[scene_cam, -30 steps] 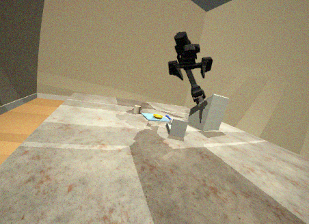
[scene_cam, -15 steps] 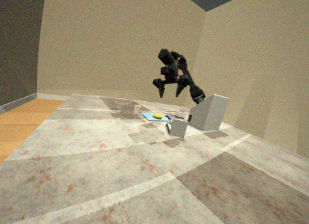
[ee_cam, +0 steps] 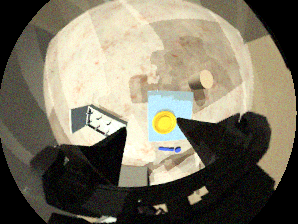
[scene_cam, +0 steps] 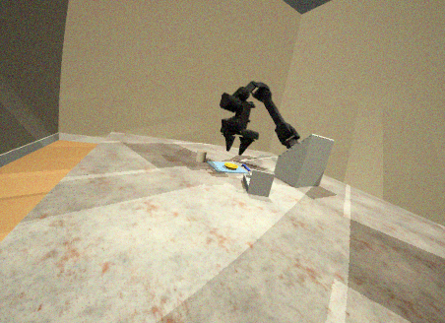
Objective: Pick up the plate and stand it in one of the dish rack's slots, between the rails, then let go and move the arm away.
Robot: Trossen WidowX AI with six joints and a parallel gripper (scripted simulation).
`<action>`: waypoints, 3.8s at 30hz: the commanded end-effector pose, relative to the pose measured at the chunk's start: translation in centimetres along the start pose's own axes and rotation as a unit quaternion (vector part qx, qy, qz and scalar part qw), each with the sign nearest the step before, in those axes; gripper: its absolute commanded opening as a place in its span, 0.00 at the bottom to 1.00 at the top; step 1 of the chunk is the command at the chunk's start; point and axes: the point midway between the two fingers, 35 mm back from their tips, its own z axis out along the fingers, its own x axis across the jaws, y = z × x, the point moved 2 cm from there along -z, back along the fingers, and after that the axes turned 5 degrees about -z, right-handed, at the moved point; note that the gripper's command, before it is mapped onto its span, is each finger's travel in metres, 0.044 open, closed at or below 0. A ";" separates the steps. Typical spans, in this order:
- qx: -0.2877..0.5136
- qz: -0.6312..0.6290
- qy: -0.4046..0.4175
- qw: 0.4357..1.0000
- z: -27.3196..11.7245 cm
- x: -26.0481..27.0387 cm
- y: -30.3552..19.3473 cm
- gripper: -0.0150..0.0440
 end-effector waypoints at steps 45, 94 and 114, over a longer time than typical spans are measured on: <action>0.041 0.038 -0.043 0.997 7.1 -3.3 -3.5 0.93; 0.039 0.039 -0.032 0.998 -4.0 -1.6 -0.8 0.25; 0.038 0.095 -0.039 0.994 -9.7 1.2 -1.4 0.25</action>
